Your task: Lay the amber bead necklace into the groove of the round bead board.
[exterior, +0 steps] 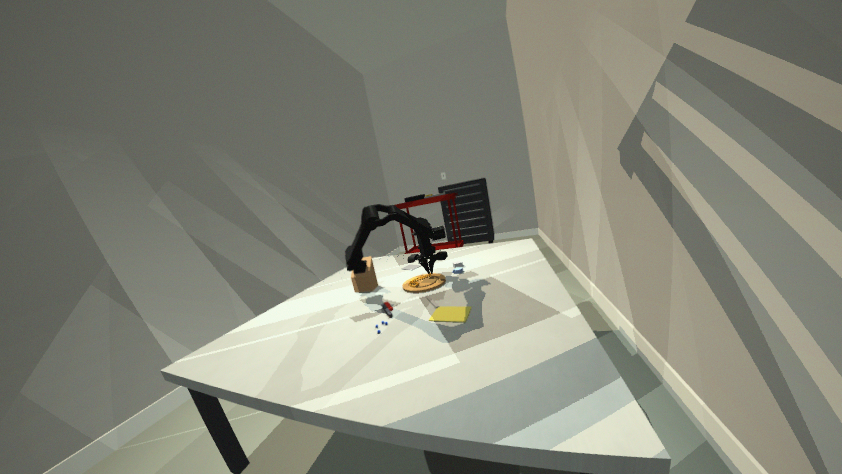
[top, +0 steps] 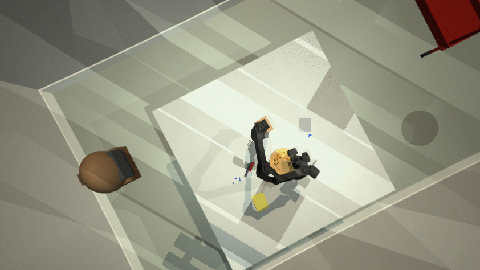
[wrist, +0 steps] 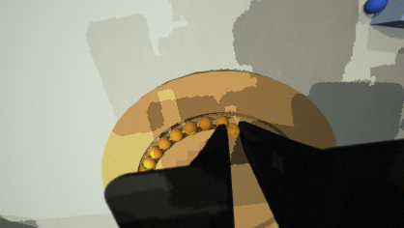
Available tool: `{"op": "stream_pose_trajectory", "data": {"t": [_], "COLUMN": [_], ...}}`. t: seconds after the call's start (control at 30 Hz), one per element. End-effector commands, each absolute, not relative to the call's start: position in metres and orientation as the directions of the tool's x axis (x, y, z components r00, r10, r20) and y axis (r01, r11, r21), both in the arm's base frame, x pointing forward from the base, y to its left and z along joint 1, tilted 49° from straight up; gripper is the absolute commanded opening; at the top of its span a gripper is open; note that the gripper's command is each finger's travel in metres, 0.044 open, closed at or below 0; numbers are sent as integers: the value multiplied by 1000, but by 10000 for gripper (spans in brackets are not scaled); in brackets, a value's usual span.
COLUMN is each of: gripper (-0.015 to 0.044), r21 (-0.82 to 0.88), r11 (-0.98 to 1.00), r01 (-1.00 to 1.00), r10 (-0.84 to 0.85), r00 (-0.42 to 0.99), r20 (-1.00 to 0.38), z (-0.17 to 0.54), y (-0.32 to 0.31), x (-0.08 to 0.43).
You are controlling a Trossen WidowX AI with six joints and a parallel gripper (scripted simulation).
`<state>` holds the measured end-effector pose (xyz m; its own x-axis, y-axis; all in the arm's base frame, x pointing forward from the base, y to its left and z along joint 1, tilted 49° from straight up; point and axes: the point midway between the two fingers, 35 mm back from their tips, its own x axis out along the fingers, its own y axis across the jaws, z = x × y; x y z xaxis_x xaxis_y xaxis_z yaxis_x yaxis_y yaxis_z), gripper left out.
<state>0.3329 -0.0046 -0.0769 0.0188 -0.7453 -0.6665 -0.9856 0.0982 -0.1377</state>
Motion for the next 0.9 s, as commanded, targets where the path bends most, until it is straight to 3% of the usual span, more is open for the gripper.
{"op": "stream_pose_trajectory", "data": {"t": [0.0, 0.23, 0.77, 0.87], "gripper": [0, 0, 420, 440], "r21": [-133, -133, -133, -133], "r11": [95, 95, 95, 95], "r01": [-987, -987, -987, -987], "r10": [-748, -748, -748, -747], "r00": [18, 18, 18, 17], "r20": [-664, -663, -664, -664], "z": [-78, -83, -78, -78], "y": [-4, -10, -4, -4], "x": [335, 336, 335, 335]}}
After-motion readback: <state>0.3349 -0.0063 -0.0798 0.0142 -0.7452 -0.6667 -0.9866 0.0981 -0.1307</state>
